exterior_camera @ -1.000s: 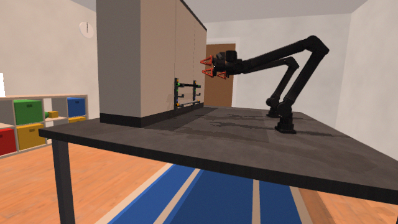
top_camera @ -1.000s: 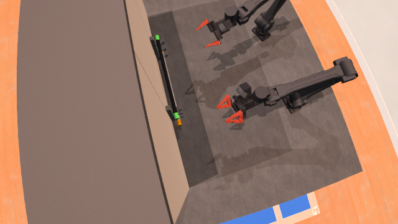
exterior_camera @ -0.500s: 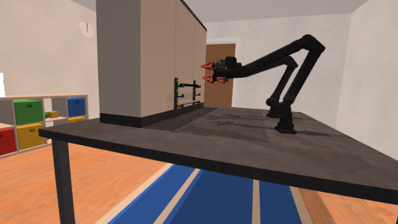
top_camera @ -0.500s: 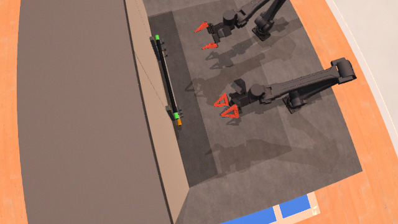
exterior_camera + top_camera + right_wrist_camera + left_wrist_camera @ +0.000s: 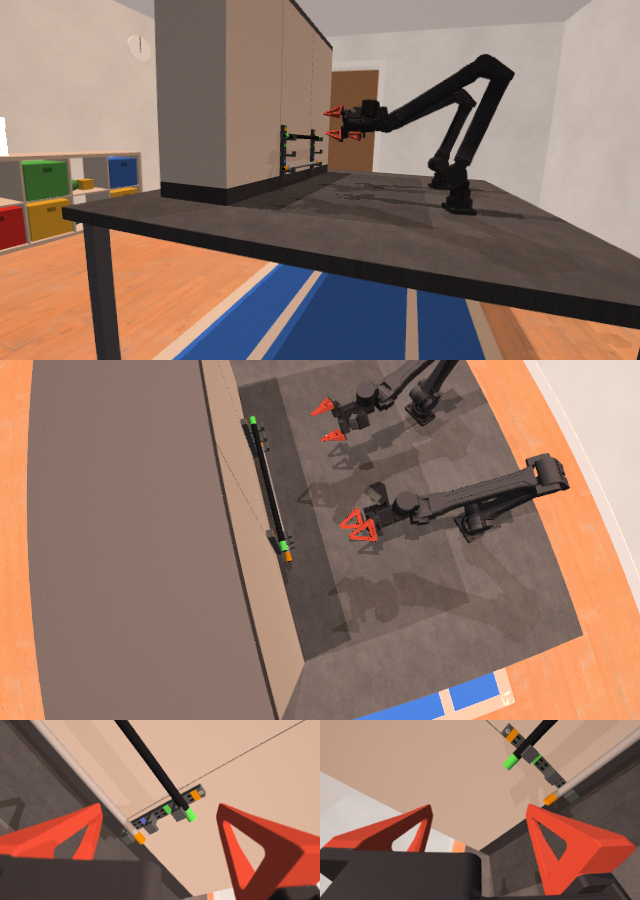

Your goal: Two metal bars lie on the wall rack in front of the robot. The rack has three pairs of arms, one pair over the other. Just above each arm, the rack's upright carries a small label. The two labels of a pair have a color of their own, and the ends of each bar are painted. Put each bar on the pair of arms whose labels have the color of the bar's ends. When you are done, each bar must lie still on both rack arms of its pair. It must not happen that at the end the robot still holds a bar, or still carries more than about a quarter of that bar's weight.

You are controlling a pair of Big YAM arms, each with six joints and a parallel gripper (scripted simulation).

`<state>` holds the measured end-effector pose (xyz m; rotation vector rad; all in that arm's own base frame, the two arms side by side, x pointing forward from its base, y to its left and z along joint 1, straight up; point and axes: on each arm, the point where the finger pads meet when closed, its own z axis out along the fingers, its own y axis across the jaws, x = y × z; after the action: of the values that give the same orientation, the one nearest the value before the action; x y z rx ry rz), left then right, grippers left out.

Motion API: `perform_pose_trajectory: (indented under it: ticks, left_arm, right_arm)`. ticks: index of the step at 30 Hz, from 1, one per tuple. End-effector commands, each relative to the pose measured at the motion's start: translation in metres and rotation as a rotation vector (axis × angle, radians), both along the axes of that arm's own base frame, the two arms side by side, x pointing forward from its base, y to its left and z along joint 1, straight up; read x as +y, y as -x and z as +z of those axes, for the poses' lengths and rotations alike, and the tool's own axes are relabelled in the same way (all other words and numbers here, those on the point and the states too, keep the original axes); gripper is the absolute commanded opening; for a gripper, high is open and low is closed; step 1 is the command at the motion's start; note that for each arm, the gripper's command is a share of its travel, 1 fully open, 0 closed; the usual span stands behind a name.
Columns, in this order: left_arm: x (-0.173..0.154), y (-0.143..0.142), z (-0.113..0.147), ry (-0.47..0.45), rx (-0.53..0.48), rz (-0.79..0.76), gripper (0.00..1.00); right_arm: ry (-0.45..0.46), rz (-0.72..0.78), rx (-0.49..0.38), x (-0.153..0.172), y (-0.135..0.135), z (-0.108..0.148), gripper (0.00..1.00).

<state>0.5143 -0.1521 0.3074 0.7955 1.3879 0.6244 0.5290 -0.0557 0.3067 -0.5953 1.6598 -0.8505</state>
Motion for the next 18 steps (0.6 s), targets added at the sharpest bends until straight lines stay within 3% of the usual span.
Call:
perform_pose_trajectory:
  ticks: [1, 18]
  left_arm:
    - [-0.013, 0.001, 0.004, -0.068, -0.042, -0.016, 1.00]
    - [-0.046, 0.002, -0.031, -0.269, -0.064, -0.043, 1.00]
  right_arm:
    - [0.083, -0.016, -0.020, -0.011, -0.004, 0.004, 1.00]
    - [0.284, -0.051, 0.018, -0.024, -0.007, -0.031, 1.00]
